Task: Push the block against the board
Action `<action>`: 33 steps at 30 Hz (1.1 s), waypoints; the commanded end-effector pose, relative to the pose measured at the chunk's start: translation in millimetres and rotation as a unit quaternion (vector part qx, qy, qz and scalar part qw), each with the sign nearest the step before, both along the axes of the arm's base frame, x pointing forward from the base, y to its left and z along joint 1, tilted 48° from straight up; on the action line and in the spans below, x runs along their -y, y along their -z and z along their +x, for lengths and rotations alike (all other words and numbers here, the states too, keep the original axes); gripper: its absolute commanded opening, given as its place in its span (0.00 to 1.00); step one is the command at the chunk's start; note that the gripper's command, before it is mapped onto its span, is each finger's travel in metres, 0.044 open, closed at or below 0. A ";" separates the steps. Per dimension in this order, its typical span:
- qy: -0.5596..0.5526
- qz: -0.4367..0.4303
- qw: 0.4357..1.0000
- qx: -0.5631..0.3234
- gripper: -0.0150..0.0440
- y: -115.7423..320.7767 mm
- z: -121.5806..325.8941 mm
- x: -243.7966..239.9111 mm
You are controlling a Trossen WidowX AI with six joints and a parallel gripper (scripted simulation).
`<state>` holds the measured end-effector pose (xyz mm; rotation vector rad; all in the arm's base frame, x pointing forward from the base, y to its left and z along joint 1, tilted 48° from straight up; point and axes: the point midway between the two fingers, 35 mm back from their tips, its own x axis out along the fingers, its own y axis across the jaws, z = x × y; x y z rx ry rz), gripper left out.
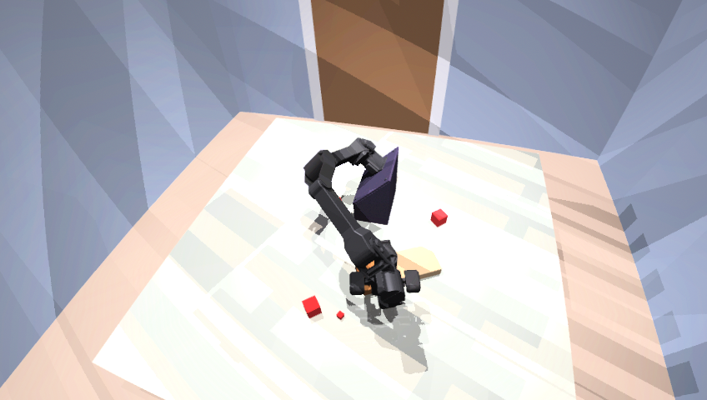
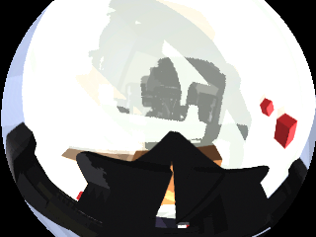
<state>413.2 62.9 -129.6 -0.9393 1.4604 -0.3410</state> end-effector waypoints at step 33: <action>-0.004 -0.008 1.000 -0.014 0.25 11.8 -14.9 17.9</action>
